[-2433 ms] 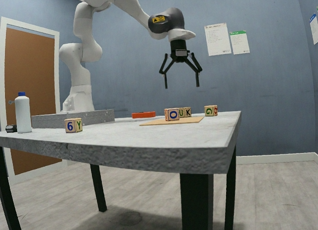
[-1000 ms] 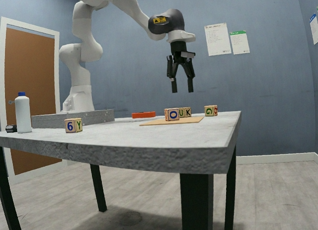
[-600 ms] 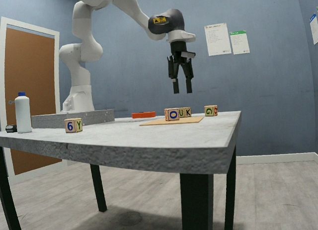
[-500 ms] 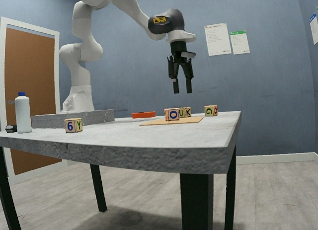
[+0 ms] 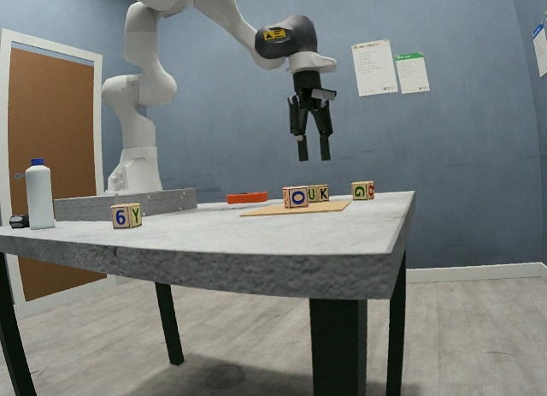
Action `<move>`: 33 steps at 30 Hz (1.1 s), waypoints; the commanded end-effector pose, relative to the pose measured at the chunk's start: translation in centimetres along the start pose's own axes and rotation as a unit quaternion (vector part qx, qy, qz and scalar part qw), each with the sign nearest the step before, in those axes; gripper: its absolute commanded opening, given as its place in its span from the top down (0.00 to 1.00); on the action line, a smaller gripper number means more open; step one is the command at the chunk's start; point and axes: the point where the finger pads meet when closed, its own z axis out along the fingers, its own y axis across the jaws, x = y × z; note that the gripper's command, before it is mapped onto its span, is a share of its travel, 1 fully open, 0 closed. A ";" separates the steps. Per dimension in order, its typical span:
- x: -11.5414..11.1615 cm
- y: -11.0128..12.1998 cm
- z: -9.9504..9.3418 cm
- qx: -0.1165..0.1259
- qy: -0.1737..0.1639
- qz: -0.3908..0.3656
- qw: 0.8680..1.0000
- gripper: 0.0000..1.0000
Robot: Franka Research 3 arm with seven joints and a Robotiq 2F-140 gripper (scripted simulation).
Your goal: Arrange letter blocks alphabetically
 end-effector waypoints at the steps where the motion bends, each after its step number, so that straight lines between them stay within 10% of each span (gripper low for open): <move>1: 0.0 0.1 0.0 -0.001 -0.001 -0.003 1.000 0.45; 33: 0.0 0.1 3.0 -0.001 -0.001 -0.003 1.000 0.45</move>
